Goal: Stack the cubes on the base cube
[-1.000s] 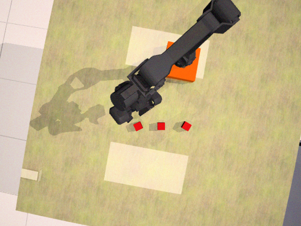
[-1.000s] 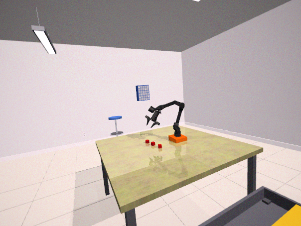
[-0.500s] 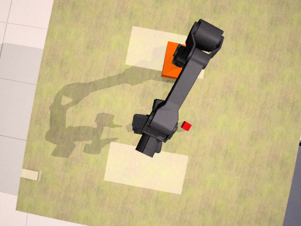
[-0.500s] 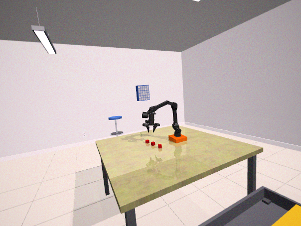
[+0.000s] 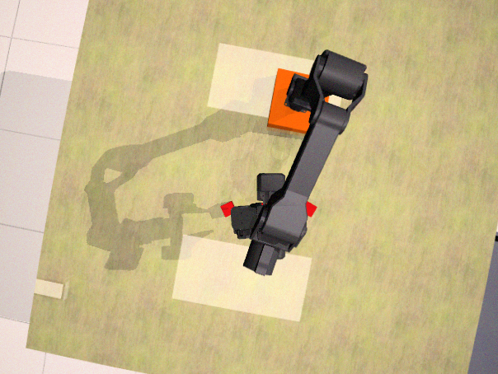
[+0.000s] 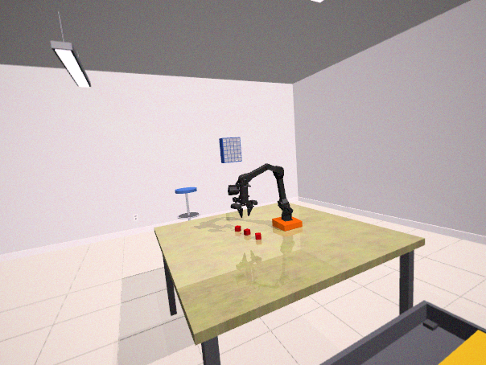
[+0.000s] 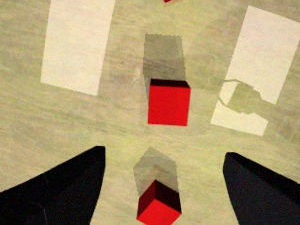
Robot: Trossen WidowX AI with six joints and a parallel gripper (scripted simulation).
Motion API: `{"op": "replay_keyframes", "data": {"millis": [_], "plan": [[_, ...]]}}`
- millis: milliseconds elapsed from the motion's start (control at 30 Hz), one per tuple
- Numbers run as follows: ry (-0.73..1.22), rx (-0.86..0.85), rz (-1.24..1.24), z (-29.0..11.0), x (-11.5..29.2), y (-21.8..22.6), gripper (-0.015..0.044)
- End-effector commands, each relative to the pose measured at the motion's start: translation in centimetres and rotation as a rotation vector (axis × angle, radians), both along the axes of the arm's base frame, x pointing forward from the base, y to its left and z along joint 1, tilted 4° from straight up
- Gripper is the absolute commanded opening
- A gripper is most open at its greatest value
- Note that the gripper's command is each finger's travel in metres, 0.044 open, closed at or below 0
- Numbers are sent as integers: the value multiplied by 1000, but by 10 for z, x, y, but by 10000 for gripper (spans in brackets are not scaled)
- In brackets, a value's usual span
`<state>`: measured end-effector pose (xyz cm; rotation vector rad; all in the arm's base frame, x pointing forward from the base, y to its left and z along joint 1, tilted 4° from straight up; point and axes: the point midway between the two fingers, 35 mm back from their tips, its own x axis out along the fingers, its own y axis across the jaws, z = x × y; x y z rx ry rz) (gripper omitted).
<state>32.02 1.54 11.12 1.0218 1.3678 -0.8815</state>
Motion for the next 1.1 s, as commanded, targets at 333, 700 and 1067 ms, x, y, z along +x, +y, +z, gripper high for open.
{"op": "replay_keyframes", "data": {"millis": [333,700,1067], "plan": [[29,-5,9,-61,-4,4,265],[29,-5,9,-75,-4,5,265],[30,-5,9,-93,-4,7,265]]}}
